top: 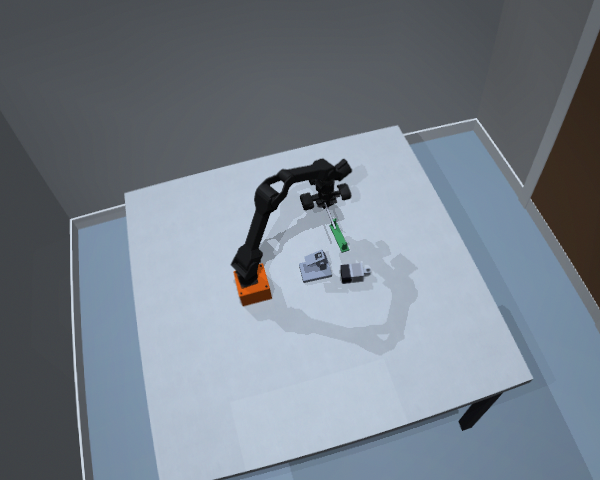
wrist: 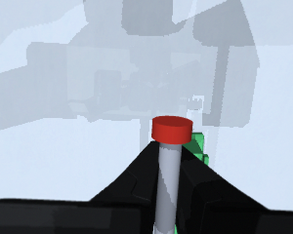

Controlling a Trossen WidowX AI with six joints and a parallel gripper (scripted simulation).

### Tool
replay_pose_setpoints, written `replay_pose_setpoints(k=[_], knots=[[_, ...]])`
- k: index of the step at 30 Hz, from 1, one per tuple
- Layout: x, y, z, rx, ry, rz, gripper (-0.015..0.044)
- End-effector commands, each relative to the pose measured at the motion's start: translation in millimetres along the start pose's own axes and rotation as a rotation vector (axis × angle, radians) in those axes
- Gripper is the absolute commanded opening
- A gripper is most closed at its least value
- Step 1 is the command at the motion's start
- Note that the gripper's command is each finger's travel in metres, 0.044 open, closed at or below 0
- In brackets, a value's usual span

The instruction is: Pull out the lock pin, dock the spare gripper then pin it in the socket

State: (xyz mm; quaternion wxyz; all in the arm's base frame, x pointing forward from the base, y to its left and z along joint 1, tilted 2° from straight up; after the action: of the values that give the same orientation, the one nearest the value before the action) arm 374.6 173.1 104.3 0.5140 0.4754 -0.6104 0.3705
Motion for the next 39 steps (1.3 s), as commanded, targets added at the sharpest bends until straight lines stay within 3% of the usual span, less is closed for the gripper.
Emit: replay_pose_setpoints(k=[1,39], knots=[[-3,-8,-7,0.016,0.002,-0.009,0.0],[-47,-21,-10,0.04,-0.013,0.015,0.0]])
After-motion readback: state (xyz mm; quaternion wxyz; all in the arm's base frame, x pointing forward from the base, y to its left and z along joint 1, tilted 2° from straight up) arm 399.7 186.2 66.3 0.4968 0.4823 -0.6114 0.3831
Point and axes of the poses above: the point midway between the two fingers, 35 mm back from their tips, its own x axis back along the fingers, its own y axis across the jaws, z = x × y, the point moved 4 cm from there along x, back along the fingers, and after that the axes turned 13 degrees about -x, right-handed, at the moved point
